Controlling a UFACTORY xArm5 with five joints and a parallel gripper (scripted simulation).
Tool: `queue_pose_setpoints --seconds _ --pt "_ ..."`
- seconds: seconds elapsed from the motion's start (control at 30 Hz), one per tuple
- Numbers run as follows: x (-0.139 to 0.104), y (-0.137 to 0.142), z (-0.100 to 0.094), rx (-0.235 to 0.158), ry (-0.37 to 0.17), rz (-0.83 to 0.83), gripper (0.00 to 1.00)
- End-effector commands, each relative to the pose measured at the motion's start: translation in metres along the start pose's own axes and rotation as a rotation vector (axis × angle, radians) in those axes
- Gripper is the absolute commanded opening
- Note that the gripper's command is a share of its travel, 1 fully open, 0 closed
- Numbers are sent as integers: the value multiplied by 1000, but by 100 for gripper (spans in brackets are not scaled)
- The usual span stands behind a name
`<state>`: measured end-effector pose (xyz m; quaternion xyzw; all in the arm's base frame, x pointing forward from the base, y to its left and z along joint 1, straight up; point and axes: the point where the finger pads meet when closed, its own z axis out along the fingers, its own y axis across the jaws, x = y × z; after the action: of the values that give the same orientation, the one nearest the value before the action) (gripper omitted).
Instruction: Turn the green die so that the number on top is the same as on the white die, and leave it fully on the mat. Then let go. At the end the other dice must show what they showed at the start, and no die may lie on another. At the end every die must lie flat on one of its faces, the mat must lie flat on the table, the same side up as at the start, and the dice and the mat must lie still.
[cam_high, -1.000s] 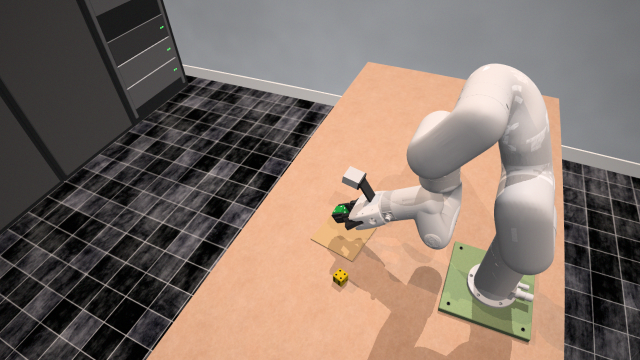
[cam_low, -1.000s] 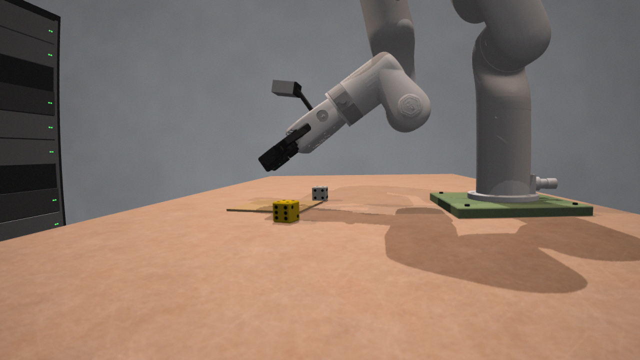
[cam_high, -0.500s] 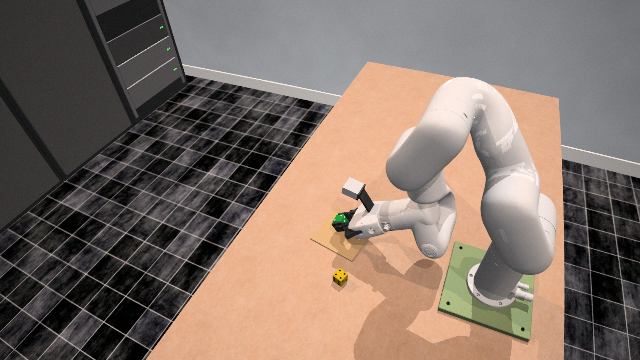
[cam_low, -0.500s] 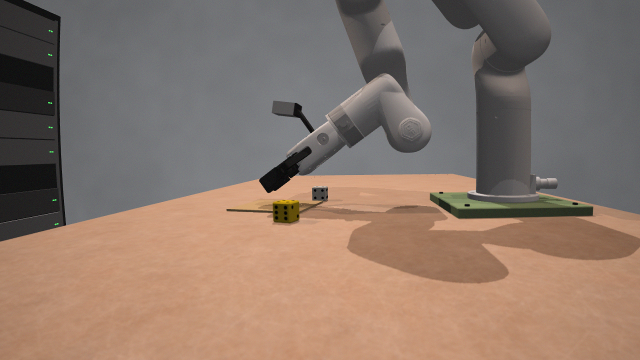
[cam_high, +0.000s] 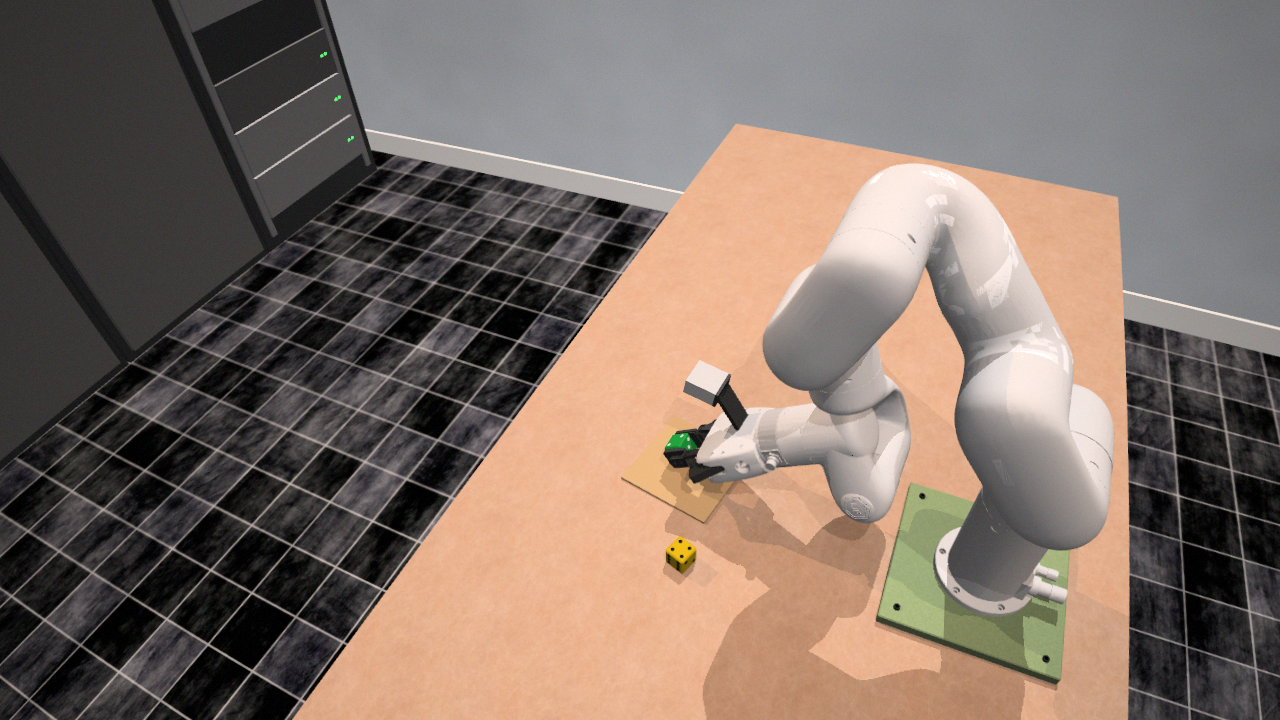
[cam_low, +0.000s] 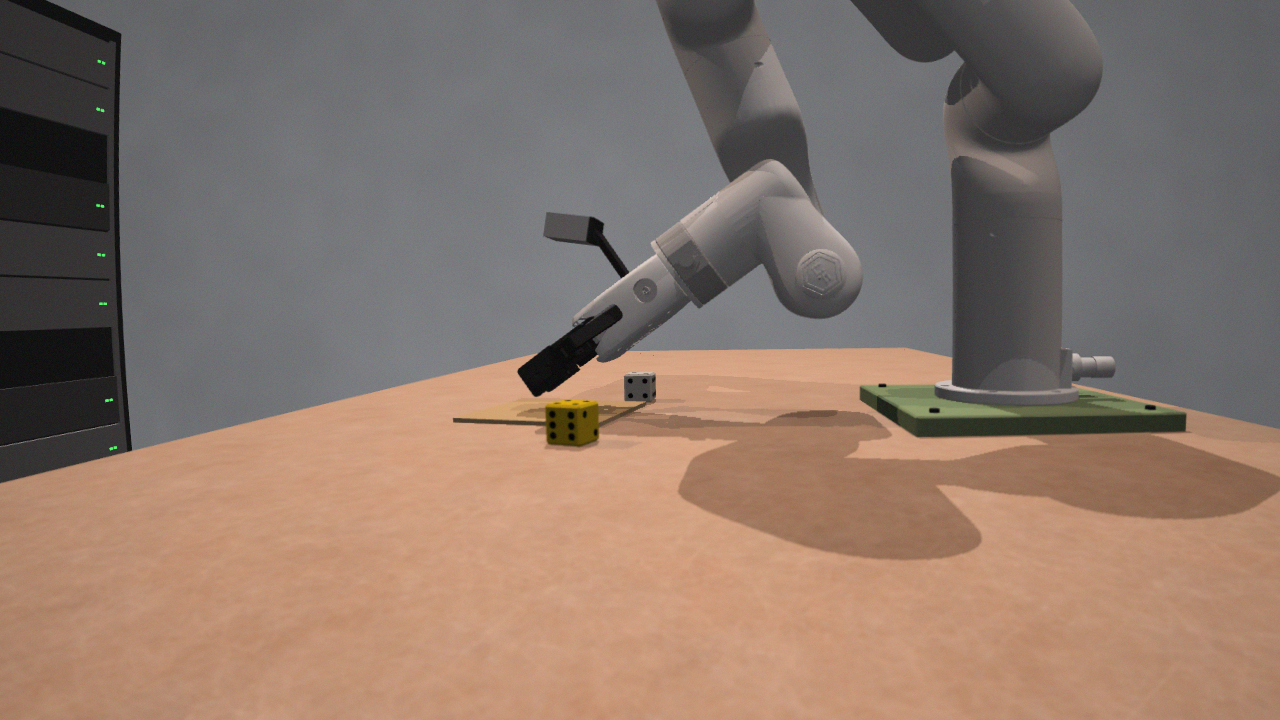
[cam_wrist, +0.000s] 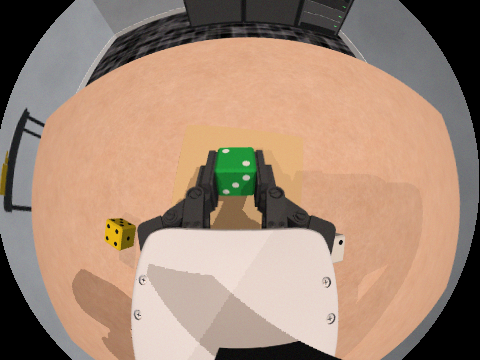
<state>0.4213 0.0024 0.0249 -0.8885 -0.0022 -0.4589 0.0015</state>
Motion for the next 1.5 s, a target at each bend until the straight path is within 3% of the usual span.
queue_pose_setpoints --seconds 0.0,1.47 --pt "1 0 0 0 2 0 27" --pt "-5 0 4 0 2 0 27"
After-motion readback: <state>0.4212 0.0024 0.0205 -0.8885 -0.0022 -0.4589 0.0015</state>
